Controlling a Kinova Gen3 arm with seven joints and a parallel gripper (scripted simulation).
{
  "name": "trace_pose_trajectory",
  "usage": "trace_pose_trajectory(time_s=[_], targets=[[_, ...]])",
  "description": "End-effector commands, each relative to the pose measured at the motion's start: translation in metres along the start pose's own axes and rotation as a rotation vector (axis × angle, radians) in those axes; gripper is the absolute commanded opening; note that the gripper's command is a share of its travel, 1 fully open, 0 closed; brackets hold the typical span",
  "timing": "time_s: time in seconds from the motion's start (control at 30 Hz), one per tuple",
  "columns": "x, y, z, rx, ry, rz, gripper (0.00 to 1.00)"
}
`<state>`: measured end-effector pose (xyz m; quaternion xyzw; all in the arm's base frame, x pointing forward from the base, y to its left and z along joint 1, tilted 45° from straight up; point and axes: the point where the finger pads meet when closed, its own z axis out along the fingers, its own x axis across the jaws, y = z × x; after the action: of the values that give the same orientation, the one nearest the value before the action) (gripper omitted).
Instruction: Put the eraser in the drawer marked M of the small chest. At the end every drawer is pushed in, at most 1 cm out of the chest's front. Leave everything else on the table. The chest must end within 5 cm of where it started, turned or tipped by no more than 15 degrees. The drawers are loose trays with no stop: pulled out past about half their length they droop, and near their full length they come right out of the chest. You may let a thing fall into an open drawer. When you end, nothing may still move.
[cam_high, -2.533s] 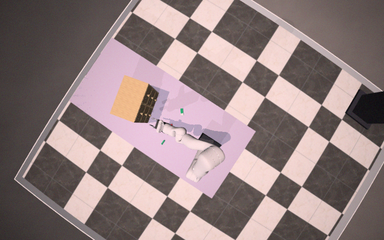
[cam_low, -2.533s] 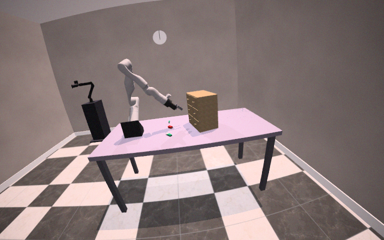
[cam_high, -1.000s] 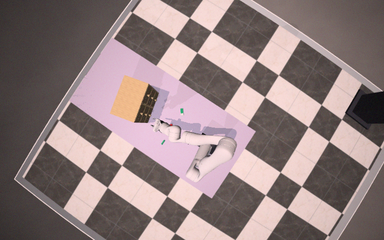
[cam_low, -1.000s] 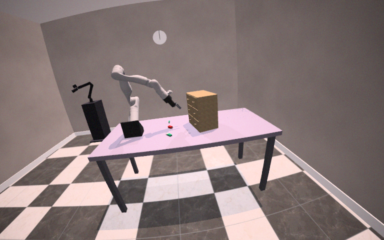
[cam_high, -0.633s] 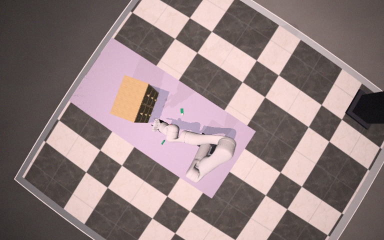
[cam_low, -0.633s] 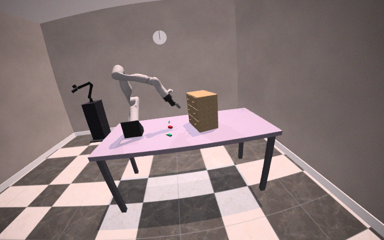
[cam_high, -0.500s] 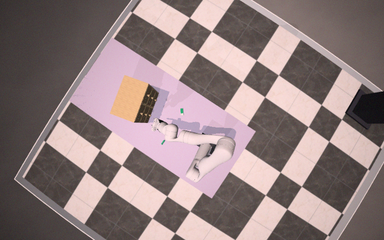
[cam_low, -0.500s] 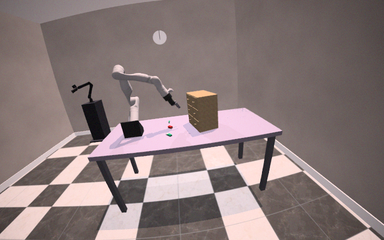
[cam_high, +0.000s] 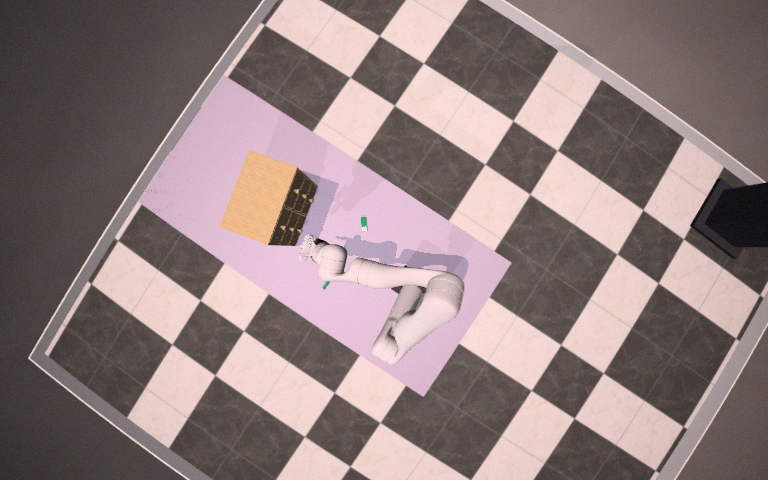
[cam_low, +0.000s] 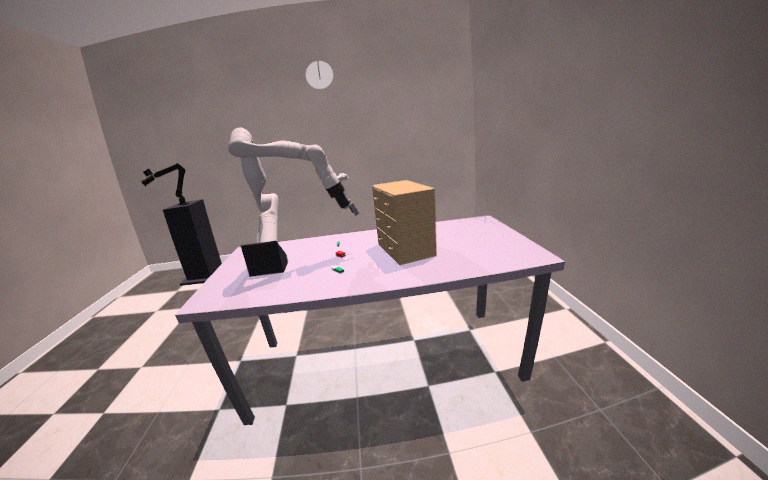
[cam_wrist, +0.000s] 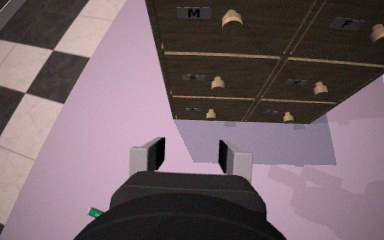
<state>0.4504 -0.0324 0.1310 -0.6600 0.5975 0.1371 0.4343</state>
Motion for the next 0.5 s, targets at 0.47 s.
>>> trace_pose_trajectory(time_s=[0.47], targets=[[0.0, 0.0, -0.015, -0.157, 0.004, -0.007, 1.0]])
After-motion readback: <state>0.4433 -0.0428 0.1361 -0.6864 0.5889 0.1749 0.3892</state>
